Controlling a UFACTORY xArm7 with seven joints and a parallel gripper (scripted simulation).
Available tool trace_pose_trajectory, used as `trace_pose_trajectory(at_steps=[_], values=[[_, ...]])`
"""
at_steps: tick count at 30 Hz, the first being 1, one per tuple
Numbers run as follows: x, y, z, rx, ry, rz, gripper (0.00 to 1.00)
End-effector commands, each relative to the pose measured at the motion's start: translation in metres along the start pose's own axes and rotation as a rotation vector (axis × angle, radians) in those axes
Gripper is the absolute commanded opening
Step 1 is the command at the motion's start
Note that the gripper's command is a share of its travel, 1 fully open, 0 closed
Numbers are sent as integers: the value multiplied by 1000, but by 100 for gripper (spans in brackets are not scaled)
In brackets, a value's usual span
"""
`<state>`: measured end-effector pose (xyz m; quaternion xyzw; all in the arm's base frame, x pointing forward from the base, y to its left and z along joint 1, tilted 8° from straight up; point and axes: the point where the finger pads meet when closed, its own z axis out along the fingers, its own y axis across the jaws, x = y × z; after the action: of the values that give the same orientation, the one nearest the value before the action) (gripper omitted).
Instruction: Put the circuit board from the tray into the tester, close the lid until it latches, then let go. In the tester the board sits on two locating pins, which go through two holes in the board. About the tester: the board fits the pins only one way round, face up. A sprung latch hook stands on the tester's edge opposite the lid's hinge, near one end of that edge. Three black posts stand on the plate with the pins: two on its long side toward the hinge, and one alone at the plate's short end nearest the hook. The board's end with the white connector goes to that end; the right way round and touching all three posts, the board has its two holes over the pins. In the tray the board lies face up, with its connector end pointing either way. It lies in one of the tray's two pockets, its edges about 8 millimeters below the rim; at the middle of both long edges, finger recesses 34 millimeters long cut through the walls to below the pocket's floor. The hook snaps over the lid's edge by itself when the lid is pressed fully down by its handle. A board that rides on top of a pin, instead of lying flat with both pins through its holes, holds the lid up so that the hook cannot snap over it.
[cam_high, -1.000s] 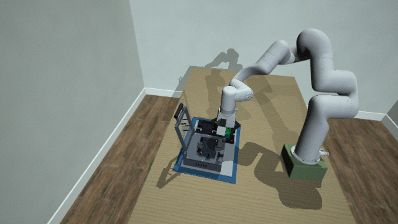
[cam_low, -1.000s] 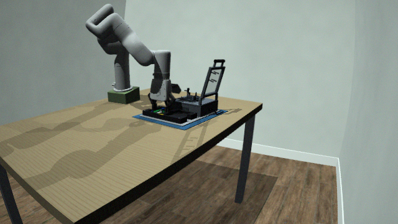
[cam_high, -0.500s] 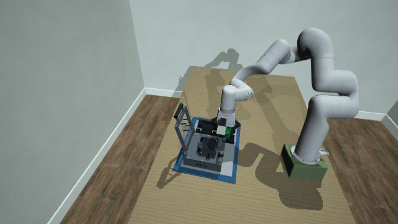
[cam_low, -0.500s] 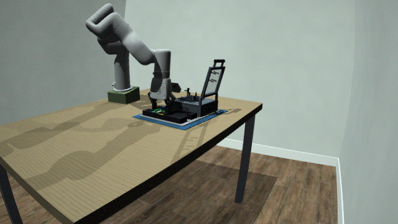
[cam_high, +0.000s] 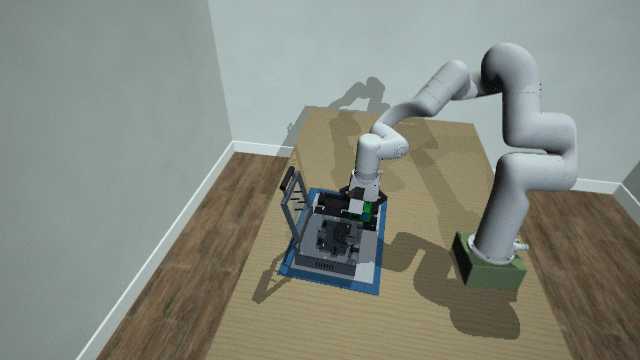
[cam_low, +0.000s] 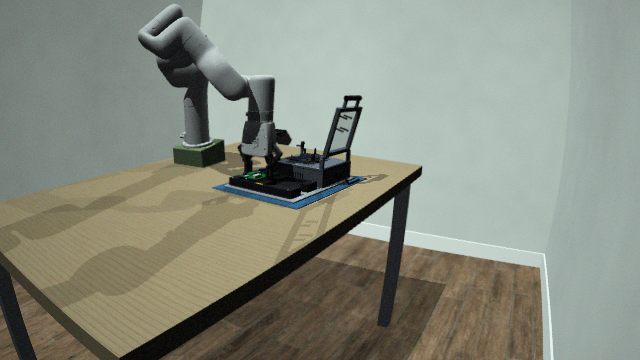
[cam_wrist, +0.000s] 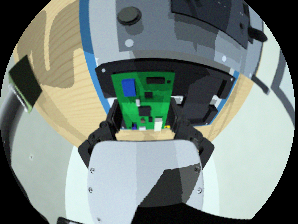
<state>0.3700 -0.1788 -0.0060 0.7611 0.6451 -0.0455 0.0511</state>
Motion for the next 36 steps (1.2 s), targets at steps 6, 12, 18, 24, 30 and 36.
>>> trace_pose_trajectory(at_steps=[6,12,18,24,30,36], values=[[0,1,-9,-3,-1,-1,79],[0,1,-12,-3,-1,-1,79],[0,1,-14,-3,-1,-1,79],[0,1,-15,-3,-1,-1,79],[0,1,-15,-3,-1,-1,79],[0,1,-16,-3,-1,-1,79]])
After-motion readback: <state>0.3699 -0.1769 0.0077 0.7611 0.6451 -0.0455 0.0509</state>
